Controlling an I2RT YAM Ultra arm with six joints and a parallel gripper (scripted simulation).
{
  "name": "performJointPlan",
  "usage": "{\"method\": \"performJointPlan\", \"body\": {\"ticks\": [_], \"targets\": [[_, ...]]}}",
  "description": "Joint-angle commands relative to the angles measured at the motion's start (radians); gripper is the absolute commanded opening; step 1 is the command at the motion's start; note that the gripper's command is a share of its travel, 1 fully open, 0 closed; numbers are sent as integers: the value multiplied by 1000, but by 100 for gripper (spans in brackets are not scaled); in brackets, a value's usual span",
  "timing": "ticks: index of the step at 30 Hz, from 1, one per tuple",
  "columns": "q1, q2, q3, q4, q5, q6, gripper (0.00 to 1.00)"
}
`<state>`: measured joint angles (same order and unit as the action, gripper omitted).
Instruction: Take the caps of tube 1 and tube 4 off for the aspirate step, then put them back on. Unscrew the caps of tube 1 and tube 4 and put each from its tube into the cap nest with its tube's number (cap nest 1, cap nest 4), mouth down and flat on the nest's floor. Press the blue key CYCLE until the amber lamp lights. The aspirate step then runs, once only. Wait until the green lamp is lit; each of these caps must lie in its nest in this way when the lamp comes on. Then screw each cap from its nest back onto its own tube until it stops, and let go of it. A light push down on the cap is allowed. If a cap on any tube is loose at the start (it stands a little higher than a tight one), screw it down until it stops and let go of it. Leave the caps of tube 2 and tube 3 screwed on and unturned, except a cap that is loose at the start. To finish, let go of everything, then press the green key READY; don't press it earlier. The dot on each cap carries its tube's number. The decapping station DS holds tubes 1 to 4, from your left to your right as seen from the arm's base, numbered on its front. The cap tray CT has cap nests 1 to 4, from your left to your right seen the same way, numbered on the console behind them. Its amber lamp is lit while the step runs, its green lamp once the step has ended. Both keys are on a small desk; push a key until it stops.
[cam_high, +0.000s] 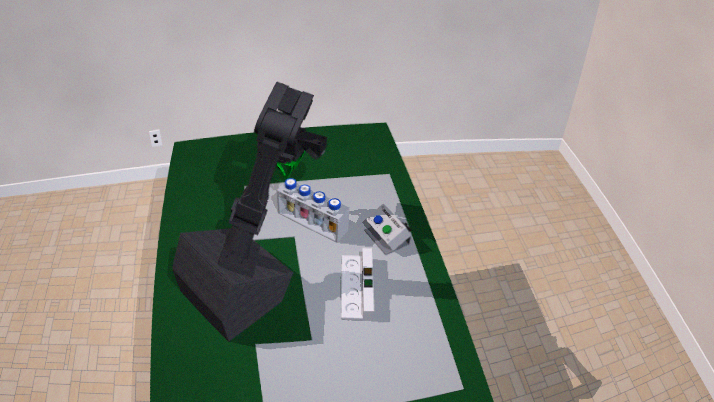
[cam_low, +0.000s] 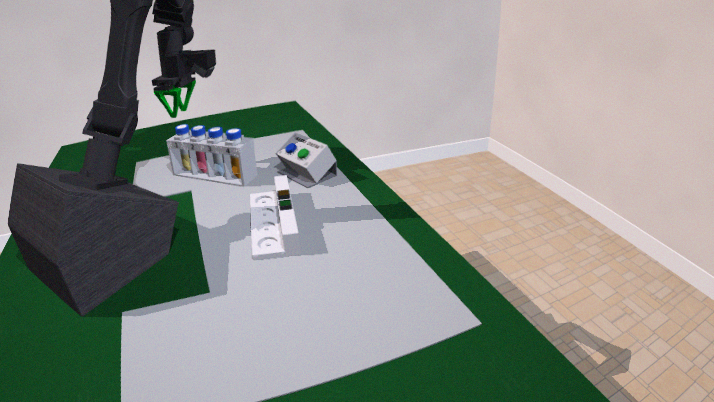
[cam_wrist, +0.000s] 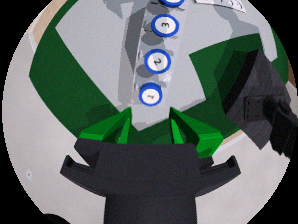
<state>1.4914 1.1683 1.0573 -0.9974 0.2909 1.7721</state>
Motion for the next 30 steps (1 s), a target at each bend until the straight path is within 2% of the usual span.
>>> {"method": "performJointPlan", "body": {"ticks": [1,13,30], "targets": [[1,-5,5,-5,15,29,49],[-46,40,-81,139,-6,-15,49],[-52,48,-92,161,-9,-21,49]]}}
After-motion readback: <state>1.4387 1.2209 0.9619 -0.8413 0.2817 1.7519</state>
